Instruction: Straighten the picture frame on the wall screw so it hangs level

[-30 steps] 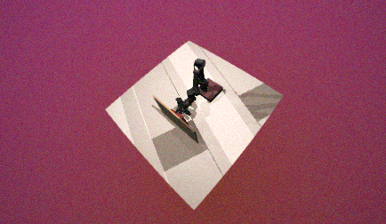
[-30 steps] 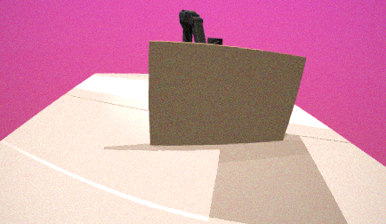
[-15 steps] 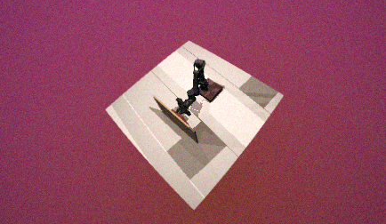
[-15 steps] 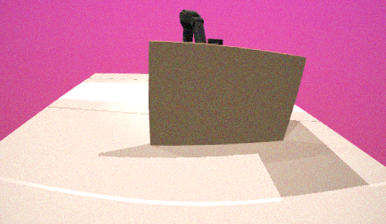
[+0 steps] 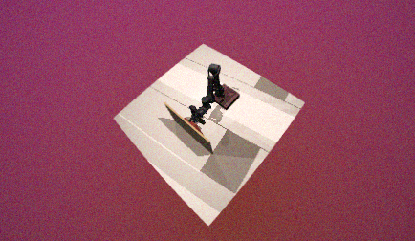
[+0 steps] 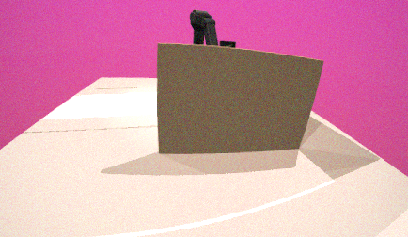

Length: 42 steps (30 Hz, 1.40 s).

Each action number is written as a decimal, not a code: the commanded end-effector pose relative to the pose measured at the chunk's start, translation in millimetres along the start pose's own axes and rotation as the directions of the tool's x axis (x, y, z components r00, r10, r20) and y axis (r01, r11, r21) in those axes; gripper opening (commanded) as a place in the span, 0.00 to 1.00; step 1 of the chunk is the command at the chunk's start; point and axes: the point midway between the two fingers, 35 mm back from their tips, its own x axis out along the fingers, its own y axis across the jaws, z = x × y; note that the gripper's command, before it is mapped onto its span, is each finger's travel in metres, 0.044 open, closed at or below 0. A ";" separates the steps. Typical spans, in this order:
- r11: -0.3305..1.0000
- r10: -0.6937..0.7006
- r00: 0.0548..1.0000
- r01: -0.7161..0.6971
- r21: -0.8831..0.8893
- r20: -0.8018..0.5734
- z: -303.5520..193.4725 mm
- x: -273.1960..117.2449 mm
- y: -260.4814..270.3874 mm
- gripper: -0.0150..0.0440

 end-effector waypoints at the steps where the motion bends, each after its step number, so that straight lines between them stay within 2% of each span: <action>1: 1.000 0.000 1.000 0.000 -0.005 0.000 0.0 0.0 -0.6 0.25; 34: 0.990 0.000 1.000 0.000 -0.141 0.000 -0.2 0.1 -0.2 0.25; 42: 0.975 0.000 1.000 0.000 -0.223 0.000 -0.4 0.1 0.1 0.25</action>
